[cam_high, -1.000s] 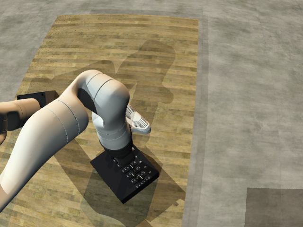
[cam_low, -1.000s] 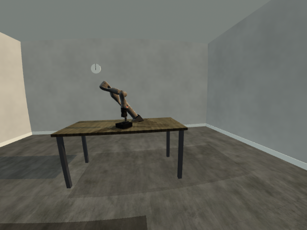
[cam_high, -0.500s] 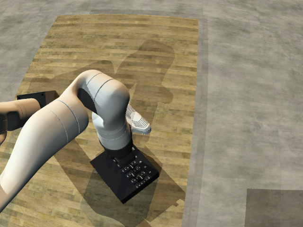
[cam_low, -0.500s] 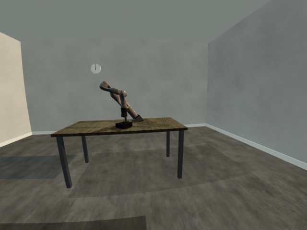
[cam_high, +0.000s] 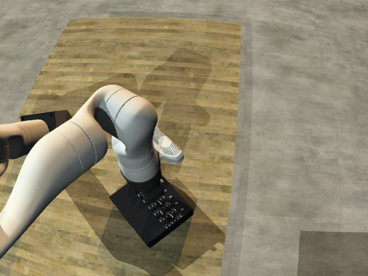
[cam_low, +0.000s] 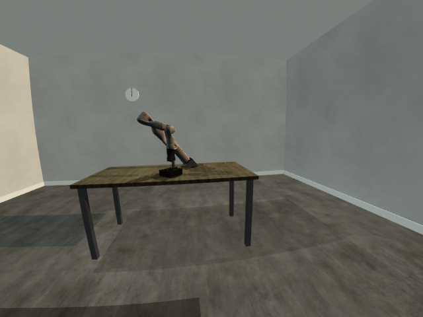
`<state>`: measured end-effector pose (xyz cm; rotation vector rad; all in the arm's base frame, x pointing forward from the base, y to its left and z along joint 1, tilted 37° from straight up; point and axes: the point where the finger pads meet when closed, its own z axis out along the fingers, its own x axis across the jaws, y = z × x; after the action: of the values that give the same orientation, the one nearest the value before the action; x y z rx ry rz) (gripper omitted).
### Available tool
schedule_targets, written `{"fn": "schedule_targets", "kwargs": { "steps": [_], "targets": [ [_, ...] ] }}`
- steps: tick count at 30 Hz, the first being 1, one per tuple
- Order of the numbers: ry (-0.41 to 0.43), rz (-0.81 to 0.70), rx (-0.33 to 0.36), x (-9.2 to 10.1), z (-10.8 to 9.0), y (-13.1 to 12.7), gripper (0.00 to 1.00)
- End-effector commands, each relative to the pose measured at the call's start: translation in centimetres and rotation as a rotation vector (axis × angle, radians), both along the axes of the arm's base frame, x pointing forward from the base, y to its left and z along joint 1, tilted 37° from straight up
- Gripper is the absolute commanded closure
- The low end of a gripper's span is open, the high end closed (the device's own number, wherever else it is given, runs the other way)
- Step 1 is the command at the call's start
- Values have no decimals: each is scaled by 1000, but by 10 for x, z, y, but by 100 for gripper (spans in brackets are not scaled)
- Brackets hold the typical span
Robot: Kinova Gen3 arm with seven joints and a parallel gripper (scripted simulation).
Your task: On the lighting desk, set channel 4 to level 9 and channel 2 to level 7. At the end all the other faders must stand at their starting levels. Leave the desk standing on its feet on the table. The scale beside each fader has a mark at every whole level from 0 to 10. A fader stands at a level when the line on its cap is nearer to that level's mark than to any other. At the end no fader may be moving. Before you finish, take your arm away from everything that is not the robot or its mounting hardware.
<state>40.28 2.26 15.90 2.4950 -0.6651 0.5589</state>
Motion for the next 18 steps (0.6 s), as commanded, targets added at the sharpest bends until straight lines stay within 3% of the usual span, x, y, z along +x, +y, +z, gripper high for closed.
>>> {"fn": "schedule_targets", "kwargs": {
  "steps": [1,18],
  "targets": [
    [-1,1,1,0,0,1,100],
    [-1,1,1,1,-1,0,100]
  ]
}}
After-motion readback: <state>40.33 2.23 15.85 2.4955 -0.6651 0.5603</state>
